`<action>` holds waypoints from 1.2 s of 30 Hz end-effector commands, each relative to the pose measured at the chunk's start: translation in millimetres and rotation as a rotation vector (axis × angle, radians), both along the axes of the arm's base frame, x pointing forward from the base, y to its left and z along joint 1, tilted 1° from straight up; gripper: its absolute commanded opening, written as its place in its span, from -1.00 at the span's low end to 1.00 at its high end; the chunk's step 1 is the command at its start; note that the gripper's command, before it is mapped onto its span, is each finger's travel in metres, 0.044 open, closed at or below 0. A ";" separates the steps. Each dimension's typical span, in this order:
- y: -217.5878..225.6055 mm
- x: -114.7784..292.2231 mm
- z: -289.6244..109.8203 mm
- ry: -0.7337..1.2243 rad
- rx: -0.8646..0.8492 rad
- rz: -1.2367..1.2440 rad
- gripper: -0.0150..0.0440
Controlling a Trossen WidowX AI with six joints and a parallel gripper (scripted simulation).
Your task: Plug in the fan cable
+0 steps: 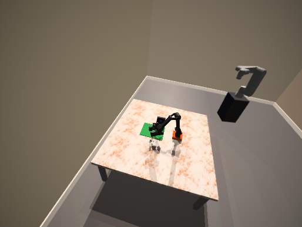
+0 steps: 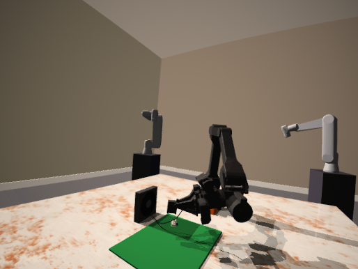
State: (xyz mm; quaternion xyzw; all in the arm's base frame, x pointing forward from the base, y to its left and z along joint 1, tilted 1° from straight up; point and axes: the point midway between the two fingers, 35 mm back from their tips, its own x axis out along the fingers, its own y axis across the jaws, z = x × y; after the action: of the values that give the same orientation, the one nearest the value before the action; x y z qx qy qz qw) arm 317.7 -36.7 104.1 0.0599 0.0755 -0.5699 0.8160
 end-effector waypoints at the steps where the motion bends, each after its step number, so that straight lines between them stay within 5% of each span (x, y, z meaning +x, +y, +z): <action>1: -0.5 0.5 4.1 0.002 0.007 -0.003 -0.49; 36: 2.9 -2.0 -3.4 0.001 0.006 -0.004 -0.49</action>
State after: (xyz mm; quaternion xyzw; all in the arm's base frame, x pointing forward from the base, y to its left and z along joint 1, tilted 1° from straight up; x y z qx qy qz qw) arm 315.8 -34.8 104.0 0.0615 0.0770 -0.5709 0.8151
